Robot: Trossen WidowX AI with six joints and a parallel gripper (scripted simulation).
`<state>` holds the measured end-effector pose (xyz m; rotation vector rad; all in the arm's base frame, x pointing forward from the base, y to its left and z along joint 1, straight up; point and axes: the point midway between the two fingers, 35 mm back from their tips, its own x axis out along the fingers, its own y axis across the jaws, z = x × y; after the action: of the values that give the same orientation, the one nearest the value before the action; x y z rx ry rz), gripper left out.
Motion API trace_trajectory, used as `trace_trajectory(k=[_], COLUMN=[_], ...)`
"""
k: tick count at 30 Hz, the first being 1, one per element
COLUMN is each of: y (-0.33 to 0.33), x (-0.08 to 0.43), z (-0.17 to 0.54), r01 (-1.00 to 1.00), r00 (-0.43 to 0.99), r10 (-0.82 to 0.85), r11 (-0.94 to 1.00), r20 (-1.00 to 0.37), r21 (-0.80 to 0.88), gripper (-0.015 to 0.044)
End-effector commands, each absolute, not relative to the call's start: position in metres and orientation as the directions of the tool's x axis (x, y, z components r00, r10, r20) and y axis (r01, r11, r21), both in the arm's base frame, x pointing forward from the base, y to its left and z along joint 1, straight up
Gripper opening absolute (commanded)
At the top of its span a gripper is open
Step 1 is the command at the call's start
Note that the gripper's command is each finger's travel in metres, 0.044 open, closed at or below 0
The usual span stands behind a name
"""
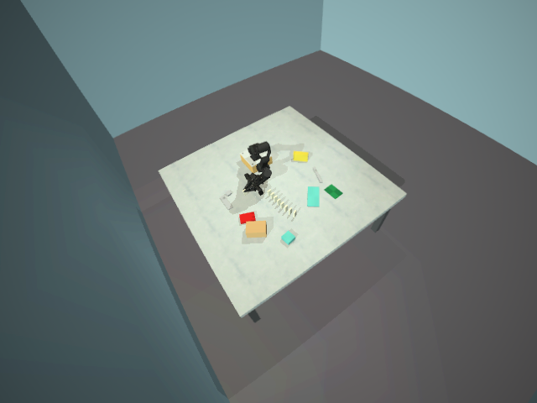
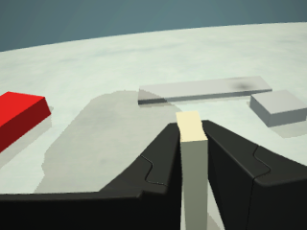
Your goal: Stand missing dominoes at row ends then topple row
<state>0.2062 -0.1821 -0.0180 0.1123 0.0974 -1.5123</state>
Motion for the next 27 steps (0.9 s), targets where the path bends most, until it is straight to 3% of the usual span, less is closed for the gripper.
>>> trace_trajectory(k=[1, 16, 27], y=[-0.182, -0.182, -0.182], x=[0.207, 0.207, 0.206], z=[-0.019, -0.018, 0.032], r01=[0.998, 0.998, 0.998], r00=[0.061, 0.061, 0.057], r10=[-0.989, -0.989, -0.989], r11=[0.059, 0.059, 0.055], r20=[-0.136, -0.136, -0.134], r21=[0.020, 0.020, 0.015], gripper=[0.0054, 0.0440, 0.0440])
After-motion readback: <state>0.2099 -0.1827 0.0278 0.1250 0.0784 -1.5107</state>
